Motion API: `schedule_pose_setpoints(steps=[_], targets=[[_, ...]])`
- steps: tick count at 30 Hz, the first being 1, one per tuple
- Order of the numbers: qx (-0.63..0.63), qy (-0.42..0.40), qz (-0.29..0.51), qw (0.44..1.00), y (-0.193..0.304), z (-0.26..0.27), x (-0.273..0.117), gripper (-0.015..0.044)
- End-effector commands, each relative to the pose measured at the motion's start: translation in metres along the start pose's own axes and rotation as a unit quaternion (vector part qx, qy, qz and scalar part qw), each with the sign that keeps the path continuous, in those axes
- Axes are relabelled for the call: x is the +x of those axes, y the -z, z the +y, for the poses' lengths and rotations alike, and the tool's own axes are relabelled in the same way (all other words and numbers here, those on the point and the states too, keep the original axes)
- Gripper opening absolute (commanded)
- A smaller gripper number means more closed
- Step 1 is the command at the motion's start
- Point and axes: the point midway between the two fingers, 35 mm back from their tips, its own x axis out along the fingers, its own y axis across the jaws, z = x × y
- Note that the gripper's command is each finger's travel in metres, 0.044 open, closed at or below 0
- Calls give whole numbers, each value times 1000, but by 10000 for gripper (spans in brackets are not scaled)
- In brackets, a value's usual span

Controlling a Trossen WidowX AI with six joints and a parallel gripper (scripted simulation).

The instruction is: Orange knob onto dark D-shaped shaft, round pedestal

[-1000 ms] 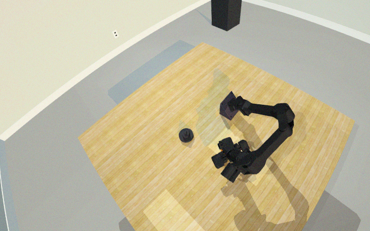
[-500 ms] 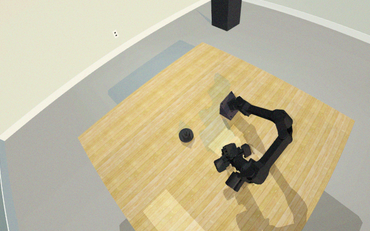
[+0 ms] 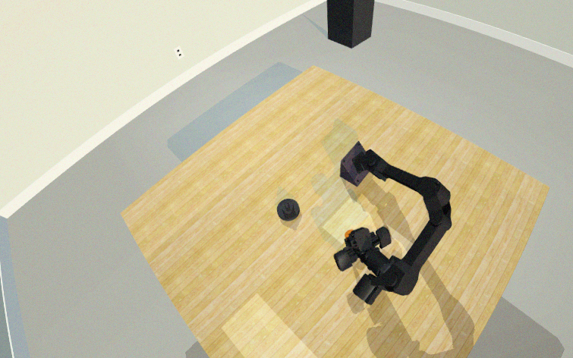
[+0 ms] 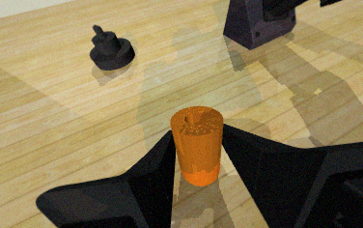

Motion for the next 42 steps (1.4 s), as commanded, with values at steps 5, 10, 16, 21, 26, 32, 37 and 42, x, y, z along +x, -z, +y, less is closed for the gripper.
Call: schedule_pose_setpoints(steps=[5, 10, 16, 21, 26, 32, 37, 42], targets=[[1, -7, 4, 1000, 2, 1, -5, 179], [1, -6, 3, 1000, 2, 1, -4, 179], [-1, -6, 3, 1000, 2, 0, -3, 205], [-1, -6, 3, 1000, 2, 0, -3, 260], [-1, -6, 3, 1000, 2, 0, -3, 260], [-1, -6, 3, 1000, 2, 0, -3, 260], [-1, -6, 3, 1000, 2, 0, -3, 260], [-1, -6, 3, 1000, 2, 0, -3, 260]])
